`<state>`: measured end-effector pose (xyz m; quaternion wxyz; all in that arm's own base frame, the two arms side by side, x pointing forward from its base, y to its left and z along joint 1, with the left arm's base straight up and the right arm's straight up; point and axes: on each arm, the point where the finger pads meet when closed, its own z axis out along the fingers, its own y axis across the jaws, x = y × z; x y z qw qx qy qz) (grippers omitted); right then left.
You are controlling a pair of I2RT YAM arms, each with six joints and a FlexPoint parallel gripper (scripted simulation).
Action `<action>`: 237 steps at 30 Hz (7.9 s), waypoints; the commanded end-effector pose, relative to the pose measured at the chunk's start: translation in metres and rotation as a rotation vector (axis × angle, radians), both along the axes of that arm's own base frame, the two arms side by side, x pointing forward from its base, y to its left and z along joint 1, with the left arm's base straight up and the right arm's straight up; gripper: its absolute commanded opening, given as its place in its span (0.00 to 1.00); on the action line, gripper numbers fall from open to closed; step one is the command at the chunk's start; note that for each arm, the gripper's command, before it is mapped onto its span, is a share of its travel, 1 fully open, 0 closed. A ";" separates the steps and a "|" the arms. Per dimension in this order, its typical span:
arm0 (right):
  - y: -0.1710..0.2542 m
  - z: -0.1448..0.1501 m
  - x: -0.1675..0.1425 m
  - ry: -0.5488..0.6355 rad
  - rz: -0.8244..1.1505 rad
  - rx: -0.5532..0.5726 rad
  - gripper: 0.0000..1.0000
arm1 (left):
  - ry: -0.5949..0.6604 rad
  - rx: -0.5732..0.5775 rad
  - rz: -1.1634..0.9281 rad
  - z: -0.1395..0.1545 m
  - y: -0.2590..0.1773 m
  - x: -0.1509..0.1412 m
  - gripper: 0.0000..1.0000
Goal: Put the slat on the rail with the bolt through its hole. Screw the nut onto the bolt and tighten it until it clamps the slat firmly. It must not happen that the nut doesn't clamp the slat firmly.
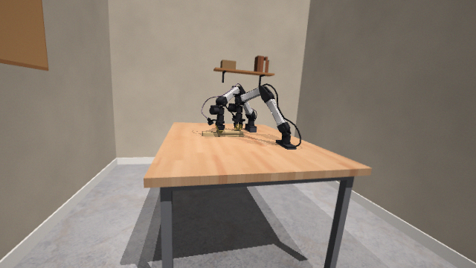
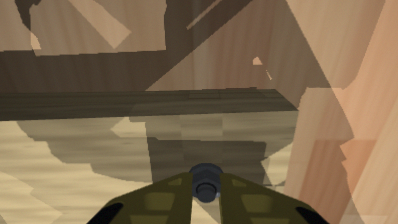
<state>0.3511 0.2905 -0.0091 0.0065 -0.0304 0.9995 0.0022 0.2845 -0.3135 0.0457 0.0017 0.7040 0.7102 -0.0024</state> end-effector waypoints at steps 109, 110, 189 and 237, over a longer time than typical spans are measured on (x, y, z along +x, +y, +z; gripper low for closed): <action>0.001 0.005 0.003 -0.012 0.000 0.011 0.67 | -0.016 -0.010 0.238 0.015 -0.001 0.003 0.36; 0.001 0.005 0.003 -0.012 0.000 0.011 0.67 | -0.016 -0.010 0.238 0.015 -0.001 0.003 0.36; 0.001 0.005 0.003 -0.012 0.000 0.011 0.67 | 0.003 -0.009 2.000 0.004 -0.001 0.001 0.36; 0.001 0.005 0.003 -0.012 0.000 0.011 0.67 | 0.011 -0.015 1.998 0.001 -0.002 0.003 0.32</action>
